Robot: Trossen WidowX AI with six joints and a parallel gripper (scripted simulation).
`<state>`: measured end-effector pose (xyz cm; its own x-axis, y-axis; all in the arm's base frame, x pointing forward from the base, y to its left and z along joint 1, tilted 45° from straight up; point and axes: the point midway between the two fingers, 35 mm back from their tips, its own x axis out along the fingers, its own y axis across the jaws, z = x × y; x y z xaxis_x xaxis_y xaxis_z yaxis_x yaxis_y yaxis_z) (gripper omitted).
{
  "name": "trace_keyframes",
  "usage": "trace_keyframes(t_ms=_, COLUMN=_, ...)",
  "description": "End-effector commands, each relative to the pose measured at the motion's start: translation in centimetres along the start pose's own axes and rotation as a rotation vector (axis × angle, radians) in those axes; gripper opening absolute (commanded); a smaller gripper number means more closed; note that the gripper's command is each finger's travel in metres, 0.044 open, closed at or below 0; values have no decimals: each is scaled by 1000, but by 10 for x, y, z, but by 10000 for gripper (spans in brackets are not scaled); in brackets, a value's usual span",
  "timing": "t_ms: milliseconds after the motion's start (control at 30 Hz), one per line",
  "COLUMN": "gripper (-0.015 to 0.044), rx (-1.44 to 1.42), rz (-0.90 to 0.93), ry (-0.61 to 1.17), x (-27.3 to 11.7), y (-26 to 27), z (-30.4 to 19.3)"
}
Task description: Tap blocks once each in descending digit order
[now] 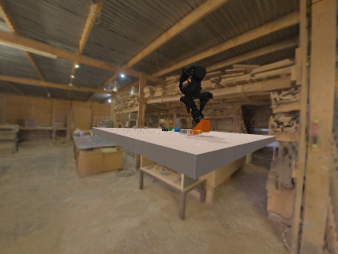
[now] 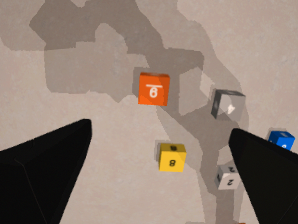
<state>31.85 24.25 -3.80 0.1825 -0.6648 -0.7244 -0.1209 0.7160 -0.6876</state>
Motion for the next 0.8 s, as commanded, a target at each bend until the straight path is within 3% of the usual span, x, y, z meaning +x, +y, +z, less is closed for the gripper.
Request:
trace_keyframes(t_ms=0, gripper=269, rx=2, rz=-11, ry=15, x=42, y=-2, z=0)
trace_keyframes(t_ms=100, gripper=190, rx=2, rz=-14, ry=15, x=73, y=-4, z=-2)
trace_keyframes(t_ms=333, gripper=20, rx=2, rz=-14, ry=15, x=75, y=-4, z=-2)
trace_keyframes(t_ms=767, gripper=20, rx=2, rz=-14, ry=15, x=81, y=-4, z=-2)
